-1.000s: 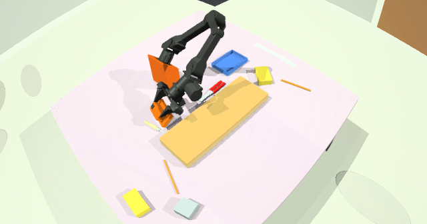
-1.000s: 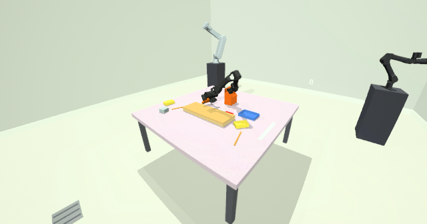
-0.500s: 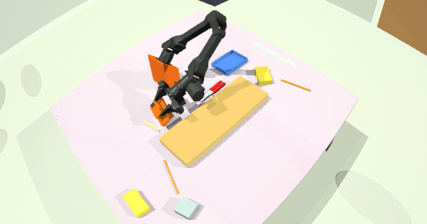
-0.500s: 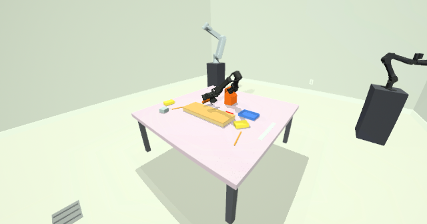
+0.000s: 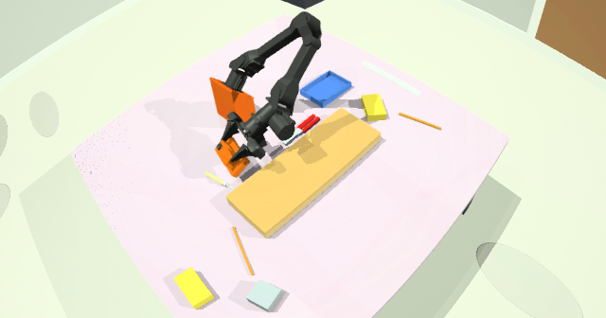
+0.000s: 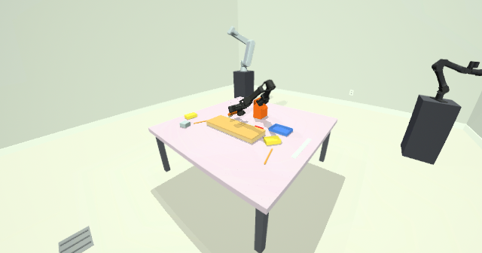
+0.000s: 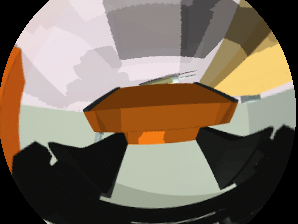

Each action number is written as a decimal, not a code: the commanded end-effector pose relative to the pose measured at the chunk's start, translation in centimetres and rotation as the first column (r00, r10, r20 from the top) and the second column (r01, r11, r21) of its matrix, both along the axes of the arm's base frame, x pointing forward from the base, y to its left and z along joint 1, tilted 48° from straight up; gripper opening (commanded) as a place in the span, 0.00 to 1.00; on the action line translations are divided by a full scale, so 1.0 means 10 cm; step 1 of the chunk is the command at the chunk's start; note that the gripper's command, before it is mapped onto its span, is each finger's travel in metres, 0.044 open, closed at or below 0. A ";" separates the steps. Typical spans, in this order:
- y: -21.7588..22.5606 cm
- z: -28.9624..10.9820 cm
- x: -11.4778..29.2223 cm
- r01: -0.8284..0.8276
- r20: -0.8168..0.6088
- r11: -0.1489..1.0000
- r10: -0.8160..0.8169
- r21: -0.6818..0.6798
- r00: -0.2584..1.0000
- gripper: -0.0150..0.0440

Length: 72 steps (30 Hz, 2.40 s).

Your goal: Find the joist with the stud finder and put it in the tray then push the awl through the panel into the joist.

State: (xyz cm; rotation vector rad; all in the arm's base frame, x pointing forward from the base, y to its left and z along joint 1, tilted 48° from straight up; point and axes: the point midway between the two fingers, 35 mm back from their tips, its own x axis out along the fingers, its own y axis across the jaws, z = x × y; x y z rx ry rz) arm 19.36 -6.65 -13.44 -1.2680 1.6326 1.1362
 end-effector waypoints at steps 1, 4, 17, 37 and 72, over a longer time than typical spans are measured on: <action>0.02 -0.03 0.00 0.007 0.001 1.000 -0.007 -0.006 1.000 0.25; 0.06 -0.06 0.00 0.008 0.001 1.000 -0.008 -0.004 1.000 0.25; 0.22 -0.17 -0.01 0.010 -0.002 1.000 -0.010 0.004 1.000 0.25; 0.33 -0.20 -0.01 0.002 -0.001 1.000 -0.002 0.012 1.000 0.90; 0.35 -0.19 -0.01 0.002 -0.002 1.000 -0.002 0.012 1.000 0.90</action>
